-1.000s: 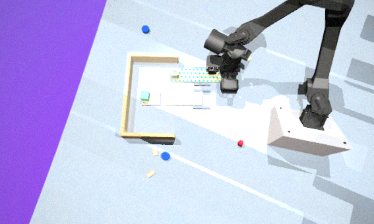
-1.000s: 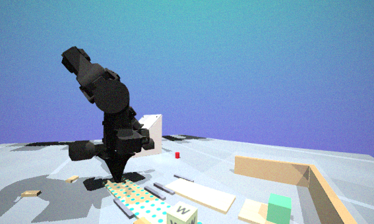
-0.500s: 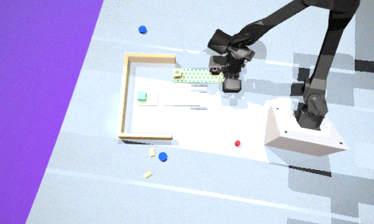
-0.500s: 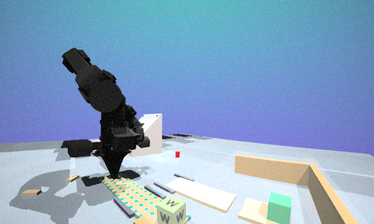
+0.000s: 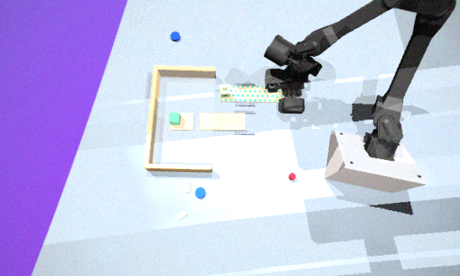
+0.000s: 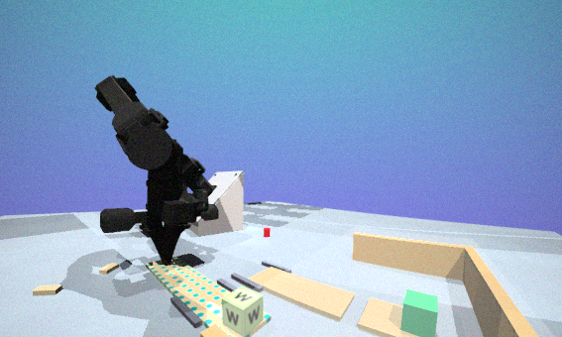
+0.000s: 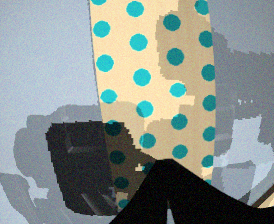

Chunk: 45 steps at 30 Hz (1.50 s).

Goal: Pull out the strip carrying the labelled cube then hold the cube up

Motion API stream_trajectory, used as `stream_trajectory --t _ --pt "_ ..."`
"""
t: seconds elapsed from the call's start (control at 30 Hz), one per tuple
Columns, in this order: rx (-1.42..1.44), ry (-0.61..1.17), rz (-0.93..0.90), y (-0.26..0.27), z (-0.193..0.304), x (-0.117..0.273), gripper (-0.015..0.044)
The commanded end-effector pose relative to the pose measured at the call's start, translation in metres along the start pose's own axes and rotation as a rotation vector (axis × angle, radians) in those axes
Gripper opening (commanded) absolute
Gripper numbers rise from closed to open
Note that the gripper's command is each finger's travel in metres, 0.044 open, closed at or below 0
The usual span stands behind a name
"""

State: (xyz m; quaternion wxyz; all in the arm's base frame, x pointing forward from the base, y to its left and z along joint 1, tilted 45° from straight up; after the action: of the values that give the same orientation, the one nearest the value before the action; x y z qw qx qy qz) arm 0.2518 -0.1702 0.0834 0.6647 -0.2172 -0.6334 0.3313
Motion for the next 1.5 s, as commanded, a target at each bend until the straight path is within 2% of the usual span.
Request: stream_trajectory --t 0.0,1.23,1.4,1.47 --pt "0.002 0.034 -0.008 0.002 0.015 -0.007 0.0" --pt "0.002 0.034 -0.008 0.002 0.019 -0.007 0.0" --pt "0.001 0.031 -0.011 0.0 0.008 0.039 0.0" --pt "0.001 0.033 -0.01 0.0 0.008 0.041 0.0"
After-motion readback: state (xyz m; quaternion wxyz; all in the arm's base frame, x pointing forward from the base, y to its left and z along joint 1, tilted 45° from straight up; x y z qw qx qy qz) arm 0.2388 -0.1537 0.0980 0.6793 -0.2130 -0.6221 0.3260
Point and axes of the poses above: the point midway between the two fingers, 35 mm back from their tips, its own x axis back along the fingers, its own y axis across the jaws, z = x × y, the point moved 1 cm from there along x, back along the fingers, and after that the axes turned 1 degree about x, right-handed, at the moved point
